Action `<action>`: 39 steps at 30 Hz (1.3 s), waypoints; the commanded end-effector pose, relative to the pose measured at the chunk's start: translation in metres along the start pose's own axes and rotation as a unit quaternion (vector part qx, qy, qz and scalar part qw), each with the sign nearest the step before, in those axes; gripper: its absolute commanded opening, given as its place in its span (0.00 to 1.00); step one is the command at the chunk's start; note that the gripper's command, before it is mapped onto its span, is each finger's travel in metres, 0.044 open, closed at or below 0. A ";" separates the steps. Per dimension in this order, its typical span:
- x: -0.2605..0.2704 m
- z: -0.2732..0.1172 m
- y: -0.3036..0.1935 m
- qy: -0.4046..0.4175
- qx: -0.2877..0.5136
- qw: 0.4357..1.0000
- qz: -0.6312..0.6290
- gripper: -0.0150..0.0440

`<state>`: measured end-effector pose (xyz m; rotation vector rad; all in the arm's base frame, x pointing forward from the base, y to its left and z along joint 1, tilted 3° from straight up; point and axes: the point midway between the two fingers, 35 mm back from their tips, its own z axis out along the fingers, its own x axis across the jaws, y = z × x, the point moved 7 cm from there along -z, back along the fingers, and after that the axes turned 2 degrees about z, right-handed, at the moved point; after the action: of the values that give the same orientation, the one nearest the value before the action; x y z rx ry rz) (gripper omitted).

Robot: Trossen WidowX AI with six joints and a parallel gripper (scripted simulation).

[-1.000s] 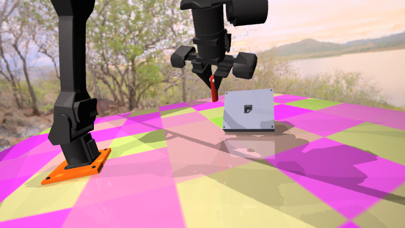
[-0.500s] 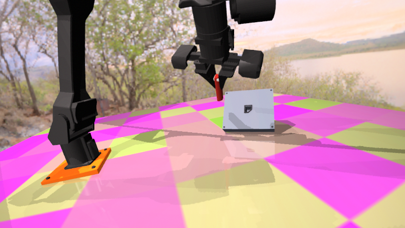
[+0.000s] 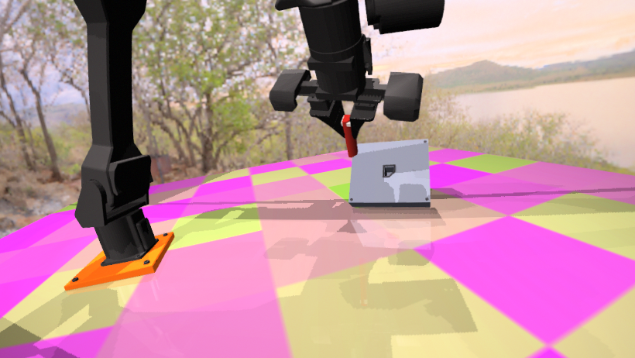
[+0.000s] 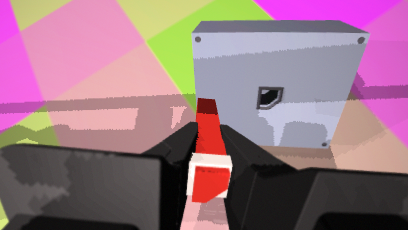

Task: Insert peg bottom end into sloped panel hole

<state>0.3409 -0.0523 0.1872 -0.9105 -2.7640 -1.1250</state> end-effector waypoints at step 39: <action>-0.027 -0.032 -0.036 -0.052 -0.082 0.994 -0.055 0.25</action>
<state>0.3365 -0.1086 0.1843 -0.8711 -2.8685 -1.3661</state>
